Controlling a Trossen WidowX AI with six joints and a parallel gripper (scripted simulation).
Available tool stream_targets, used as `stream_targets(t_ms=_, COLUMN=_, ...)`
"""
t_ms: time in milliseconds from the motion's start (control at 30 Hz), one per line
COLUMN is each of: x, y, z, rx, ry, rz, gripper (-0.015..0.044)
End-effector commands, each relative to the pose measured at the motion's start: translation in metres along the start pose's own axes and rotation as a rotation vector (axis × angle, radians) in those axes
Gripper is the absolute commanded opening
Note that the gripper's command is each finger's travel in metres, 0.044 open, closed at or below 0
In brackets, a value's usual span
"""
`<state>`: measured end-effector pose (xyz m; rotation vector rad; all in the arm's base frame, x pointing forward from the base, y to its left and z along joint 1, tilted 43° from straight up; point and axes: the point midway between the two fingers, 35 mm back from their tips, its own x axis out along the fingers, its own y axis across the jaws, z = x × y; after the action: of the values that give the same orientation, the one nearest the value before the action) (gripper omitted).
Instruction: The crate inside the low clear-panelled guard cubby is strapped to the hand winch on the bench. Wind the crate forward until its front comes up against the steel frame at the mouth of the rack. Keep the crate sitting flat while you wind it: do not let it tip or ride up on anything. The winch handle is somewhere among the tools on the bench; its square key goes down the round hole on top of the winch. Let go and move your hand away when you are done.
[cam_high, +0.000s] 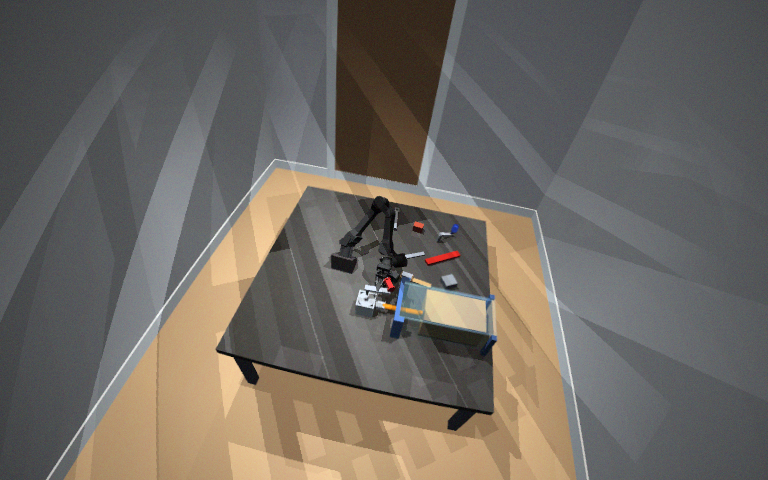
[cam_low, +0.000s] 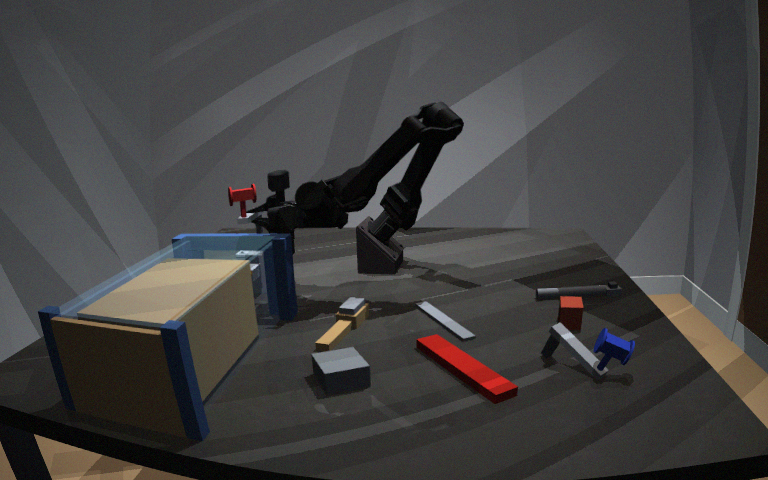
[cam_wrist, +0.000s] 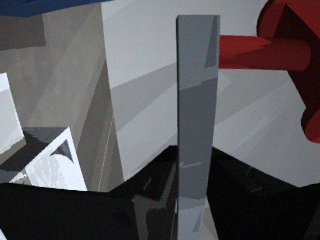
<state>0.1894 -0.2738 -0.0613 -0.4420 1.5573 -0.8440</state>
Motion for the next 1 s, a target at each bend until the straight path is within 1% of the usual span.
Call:
stream_targets(t_ms=0, x=0.004, y=0.001, z=0.001, rx=-0.002, ry=-0.006, rz=-0.014, gripper=0.0000)
stream_targets(t_ms=700, x=0.006, y=0.029, z=0.000, rx=-0.006, ry=-0.006, rz=-0.020, gripper=0.0000)
stream_targets(t_ms=967, x=0.006, y=0.030, z=0.000, rx=-0.006, ry=-0.006, rz=-0.020, gripper=0.0000)
